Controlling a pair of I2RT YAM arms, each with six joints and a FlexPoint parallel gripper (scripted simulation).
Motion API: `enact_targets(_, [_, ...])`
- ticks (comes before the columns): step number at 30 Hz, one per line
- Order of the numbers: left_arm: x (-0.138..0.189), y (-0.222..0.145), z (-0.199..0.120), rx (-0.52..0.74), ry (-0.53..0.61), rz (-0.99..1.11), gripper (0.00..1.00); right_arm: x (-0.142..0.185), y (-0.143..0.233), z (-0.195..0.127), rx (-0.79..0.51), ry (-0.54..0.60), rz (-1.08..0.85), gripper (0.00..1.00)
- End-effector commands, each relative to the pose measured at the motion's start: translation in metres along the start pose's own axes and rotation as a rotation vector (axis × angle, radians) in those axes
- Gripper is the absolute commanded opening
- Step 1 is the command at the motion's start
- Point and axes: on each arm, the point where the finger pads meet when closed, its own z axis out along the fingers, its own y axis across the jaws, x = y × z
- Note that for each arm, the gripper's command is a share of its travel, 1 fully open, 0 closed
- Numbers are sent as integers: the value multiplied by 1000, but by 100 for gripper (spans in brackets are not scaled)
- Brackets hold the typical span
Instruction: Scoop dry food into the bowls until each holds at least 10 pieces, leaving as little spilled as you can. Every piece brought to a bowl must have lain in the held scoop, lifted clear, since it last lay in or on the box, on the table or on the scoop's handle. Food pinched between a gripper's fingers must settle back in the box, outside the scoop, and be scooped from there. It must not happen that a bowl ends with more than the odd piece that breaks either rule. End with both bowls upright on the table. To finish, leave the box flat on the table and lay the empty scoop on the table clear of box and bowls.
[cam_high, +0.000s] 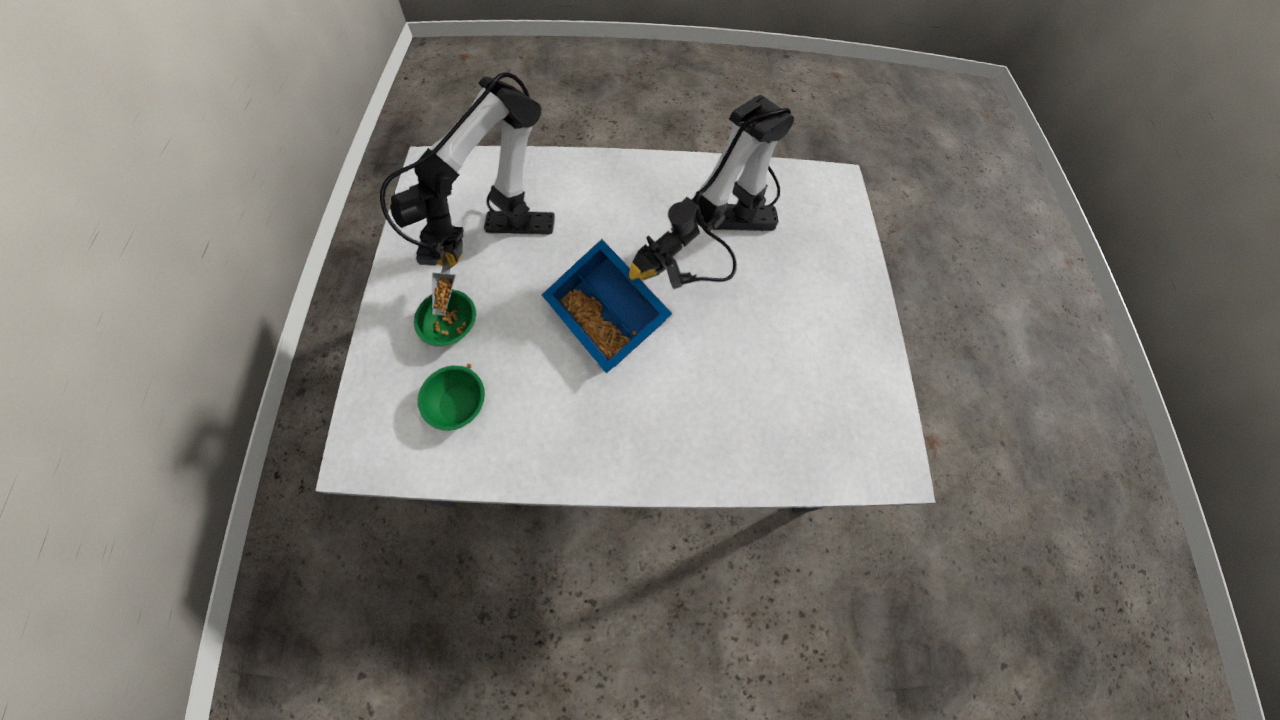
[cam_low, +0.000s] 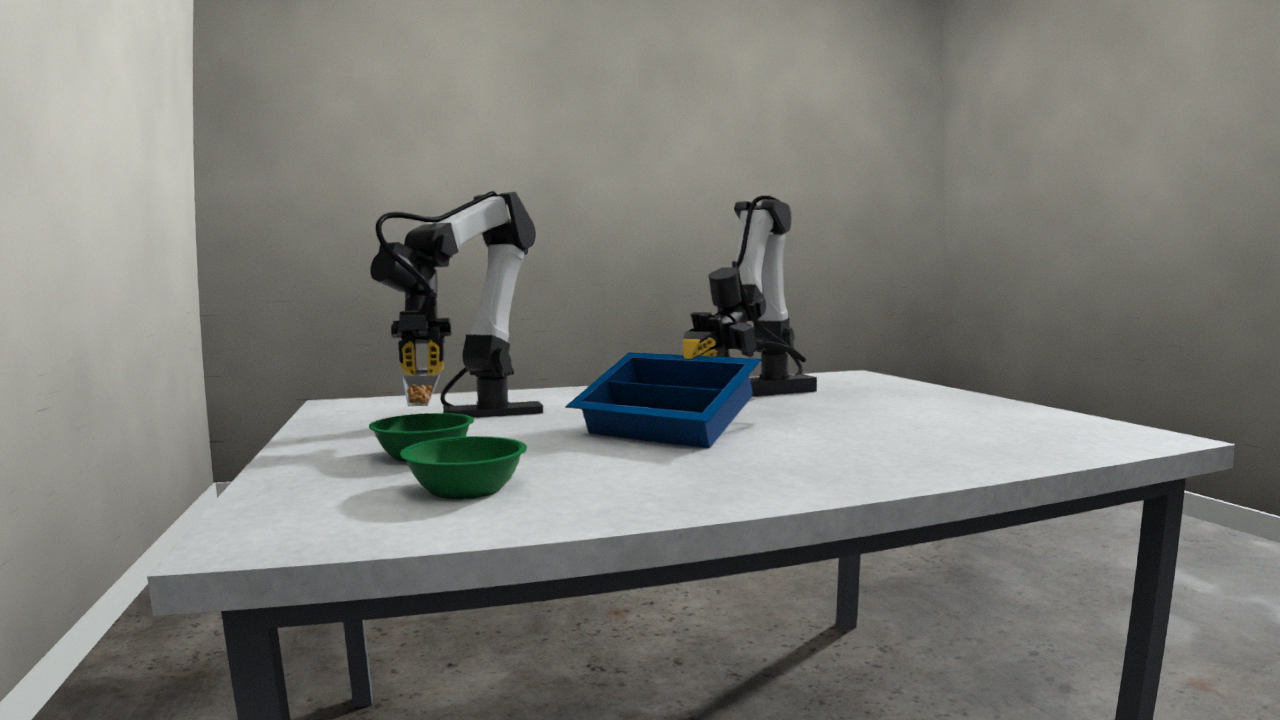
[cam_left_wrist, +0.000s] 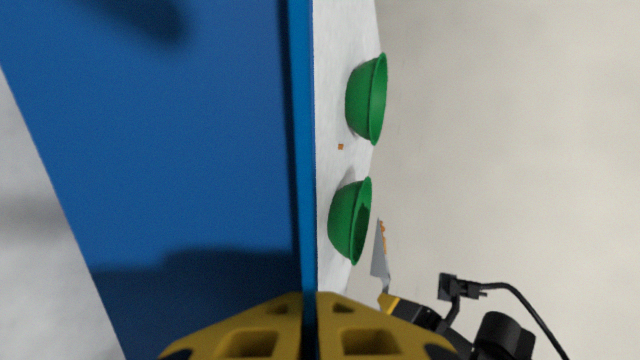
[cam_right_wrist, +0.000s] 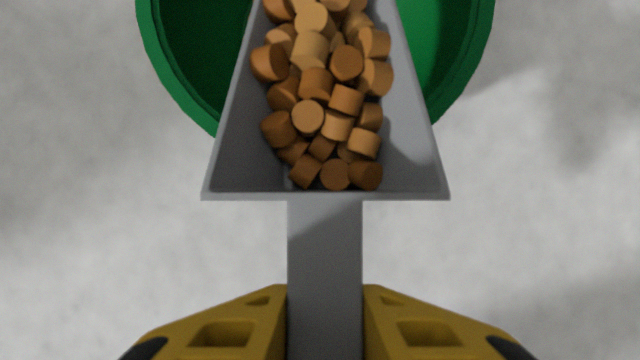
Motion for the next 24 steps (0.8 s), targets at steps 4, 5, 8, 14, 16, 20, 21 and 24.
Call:
enact_targets(4, [4, -30, 0, 86, 18, 23, 0, -16, -3, -2, 38, -85, 64, 0])
enact_targets(5, [4, -30, 0, 86, 18, 23, 0, -15, -3, -2, 38, -84, 64, 0])
enact_targets(8, [4, -30, 0, 86, 18, 23, 0, -19, -5, -5, 45, -95, 61, 0])
enact_targets(14, [4, -30, 0, 86, 18, 23, 0, -11, -7, 4, -8, -120, 84, 0])
enact_targets(16, [4, -30, 0, 86, 18, 23, 0, -10, -8, 3, -21, -147, 91, 0])
enact_targets(20, [4, -30, 0, 86, 18, 23, 0, -5, -8, 12, -91, -191, 124, 0])
enact_targets(21, [4, -30, 0, 86, 18, 23, 0, -5, -8, 13, -98, -197, 125, 0])
enact_targets(24, [4, -30, 0, 86, 18, 23, 0, -4, -9, 14, -124, -230, 137, 0])
